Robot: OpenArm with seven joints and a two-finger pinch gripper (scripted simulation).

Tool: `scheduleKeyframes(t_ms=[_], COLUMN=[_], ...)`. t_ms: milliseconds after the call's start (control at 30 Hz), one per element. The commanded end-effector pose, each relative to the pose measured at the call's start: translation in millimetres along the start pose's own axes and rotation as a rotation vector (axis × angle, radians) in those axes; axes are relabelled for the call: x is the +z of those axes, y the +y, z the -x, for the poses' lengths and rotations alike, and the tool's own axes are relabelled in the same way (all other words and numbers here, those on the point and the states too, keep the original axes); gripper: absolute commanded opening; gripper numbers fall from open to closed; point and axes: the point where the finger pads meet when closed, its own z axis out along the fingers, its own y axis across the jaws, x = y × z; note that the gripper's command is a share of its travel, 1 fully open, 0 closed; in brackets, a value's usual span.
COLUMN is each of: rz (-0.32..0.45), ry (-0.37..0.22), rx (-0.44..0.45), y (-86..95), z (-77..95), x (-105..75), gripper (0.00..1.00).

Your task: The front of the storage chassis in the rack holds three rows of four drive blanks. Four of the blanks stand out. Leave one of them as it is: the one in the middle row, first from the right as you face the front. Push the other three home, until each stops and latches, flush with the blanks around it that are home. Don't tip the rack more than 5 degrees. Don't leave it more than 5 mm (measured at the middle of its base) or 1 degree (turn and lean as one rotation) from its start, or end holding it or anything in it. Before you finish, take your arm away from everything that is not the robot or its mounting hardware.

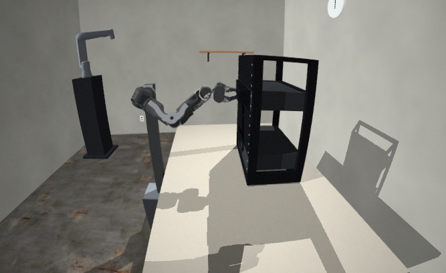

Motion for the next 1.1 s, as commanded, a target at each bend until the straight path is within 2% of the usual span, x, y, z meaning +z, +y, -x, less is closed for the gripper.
scheduleKeyframes(t_ms=[0, 1067], rz=[0.054, 0.054], ry=[0.015, 0.015], rx=[-0.006, -0.006], y=[14.9, 20.3], z=[-3.9, -5.4], x=[-0.1, 2.8], gripper=[0.0, 0.0])
